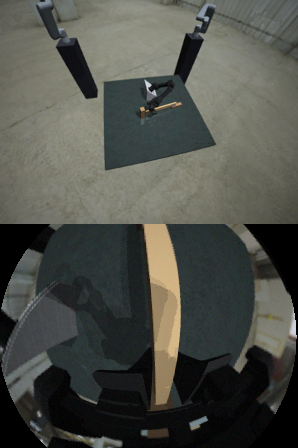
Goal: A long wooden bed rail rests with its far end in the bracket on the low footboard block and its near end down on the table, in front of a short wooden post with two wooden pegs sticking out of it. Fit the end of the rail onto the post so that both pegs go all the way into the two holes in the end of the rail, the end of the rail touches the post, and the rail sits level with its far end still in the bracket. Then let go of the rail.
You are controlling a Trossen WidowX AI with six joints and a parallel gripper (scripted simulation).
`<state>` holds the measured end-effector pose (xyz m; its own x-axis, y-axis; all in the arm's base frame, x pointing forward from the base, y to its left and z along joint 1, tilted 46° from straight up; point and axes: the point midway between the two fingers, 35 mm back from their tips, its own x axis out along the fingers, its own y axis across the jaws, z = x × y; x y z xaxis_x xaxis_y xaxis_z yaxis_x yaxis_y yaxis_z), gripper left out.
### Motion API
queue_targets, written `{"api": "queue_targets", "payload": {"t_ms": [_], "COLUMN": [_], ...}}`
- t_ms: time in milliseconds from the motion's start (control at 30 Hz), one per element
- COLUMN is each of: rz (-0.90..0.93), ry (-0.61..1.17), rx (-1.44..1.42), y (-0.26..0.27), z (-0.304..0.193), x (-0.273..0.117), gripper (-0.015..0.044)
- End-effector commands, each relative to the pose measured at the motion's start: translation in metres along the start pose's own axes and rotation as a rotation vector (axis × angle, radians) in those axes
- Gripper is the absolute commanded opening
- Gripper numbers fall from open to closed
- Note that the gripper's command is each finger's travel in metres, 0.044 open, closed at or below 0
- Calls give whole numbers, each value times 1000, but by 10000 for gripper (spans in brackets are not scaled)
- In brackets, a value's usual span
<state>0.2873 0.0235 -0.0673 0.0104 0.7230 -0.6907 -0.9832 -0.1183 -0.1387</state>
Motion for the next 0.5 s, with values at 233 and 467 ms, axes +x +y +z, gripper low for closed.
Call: {"api": "queue_targets", "payload": {"t_ms": [233, 467], "rz": [-7, -7], "ry": [5, 6], "rx": [-1, -1], "y": [-1, -1], "z": [-5, -8], "x": [-3, -3], "gripper": [0, 0]}}
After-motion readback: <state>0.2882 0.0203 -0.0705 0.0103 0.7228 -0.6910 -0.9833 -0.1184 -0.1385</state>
